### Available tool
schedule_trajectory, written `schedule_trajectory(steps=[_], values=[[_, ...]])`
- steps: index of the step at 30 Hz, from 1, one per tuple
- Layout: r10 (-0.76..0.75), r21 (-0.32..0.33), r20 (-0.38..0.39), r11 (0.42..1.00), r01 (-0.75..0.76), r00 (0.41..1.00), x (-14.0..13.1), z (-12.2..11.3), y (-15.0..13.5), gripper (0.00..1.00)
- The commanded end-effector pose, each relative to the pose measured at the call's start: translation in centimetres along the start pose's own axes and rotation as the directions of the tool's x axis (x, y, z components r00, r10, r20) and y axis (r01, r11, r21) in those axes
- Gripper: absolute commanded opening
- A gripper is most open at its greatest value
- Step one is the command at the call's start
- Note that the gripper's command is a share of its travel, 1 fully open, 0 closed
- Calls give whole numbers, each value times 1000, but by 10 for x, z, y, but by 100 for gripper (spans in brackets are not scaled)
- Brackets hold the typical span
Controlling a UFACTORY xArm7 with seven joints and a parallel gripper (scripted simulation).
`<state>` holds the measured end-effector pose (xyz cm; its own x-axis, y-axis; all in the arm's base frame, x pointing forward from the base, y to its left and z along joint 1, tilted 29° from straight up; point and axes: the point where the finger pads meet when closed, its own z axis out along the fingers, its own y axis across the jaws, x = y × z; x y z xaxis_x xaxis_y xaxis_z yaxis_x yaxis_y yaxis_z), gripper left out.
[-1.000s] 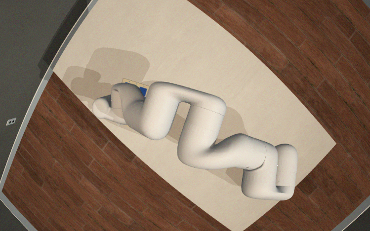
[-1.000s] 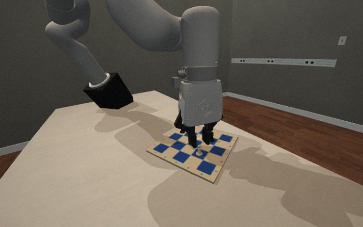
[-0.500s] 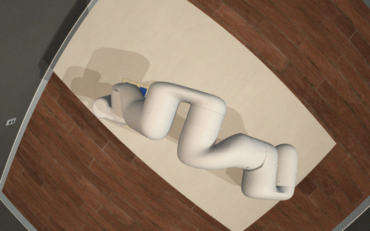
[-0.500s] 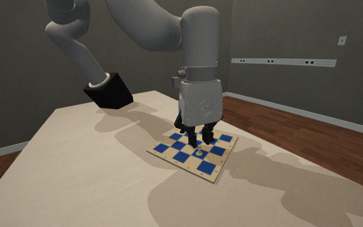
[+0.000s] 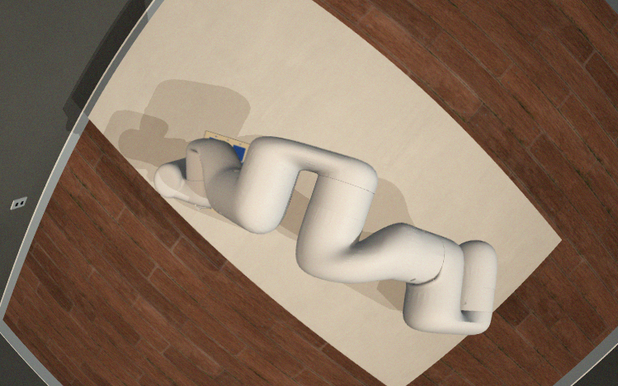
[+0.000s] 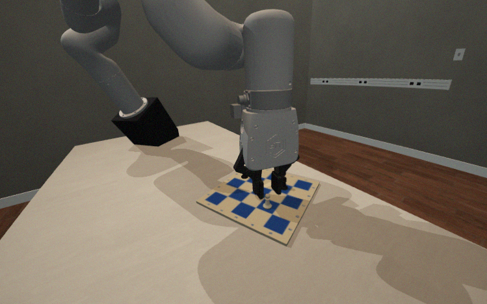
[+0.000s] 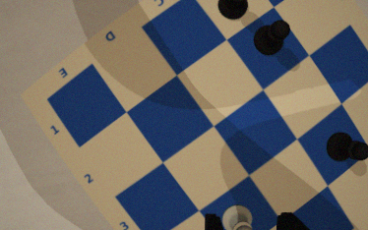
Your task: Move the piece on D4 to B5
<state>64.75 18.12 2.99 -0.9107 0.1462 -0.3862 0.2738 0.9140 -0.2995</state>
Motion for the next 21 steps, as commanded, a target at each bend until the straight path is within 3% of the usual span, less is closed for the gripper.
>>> schedule_trajectory(steps=[1, 21], values=[[0, -4, 4, 1000, 0, 1000, -1, 0, 2, 35], [0, -4, 4, 1000, 0, 1000, -1, 28, 2, 35]])
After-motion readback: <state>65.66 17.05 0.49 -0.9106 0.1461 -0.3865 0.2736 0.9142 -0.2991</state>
